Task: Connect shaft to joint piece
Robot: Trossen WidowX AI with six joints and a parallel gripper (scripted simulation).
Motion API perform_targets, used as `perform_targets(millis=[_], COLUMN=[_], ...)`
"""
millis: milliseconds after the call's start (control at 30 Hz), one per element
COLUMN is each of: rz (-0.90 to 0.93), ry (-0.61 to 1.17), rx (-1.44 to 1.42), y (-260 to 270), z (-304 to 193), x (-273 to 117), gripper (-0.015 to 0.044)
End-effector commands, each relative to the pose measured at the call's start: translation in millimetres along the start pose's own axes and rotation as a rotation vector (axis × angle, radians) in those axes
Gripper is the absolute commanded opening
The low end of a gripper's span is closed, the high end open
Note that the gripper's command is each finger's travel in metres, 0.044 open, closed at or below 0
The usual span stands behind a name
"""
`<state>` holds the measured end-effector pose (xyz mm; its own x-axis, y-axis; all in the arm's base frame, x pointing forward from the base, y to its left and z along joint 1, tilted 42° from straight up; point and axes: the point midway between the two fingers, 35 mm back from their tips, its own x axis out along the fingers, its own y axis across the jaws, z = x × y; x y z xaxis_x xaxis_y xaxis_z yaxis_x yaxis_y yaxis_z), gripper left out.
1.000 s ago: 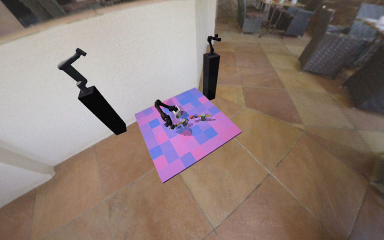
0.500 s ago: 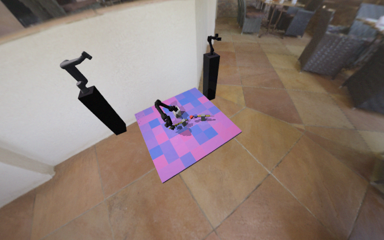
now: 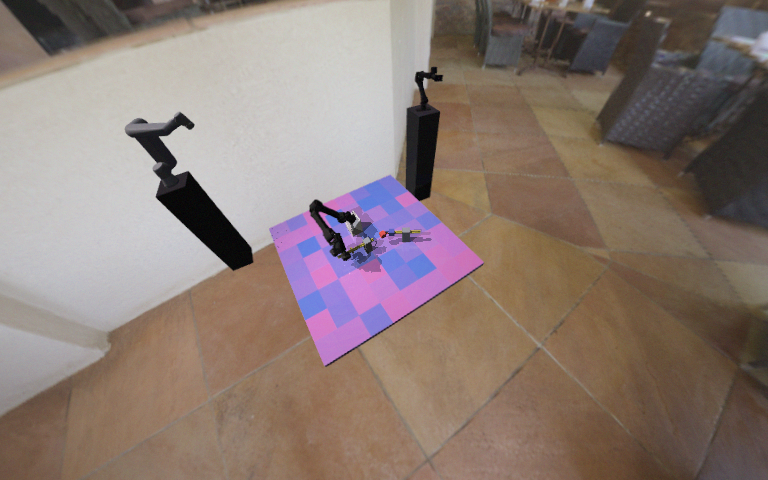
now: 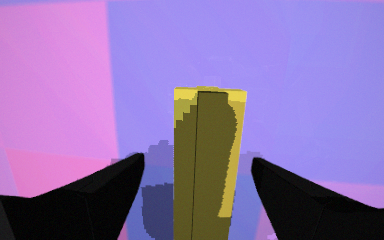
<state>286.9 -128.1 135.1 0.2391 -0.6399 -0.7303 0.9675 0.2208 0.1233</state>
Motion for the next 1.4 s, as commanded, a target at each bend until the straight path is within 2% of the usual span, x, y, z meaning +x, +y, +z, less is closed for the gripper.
perform_targets(millis=[0, 167, 567, 633, 1367], rz=[-0.001, -0.001, -0.001, -0.001, -0.062], ry=[0.005, 0.005, 0.005, 0.005, 0.004], rx=[-0.008, -0.008, -0.008, -0.008, -0.008], y=[-0.4, -0.4, -0.4, -0.4, -1.2], z=[-1.5, -1.5, -1.5, -1.5, -0.9], x=[1.2, 1.2, 1.2, 1.2, 2.2], gripper=[0.023, 0.0102, 0.0102, 0.0067, 0.0067])
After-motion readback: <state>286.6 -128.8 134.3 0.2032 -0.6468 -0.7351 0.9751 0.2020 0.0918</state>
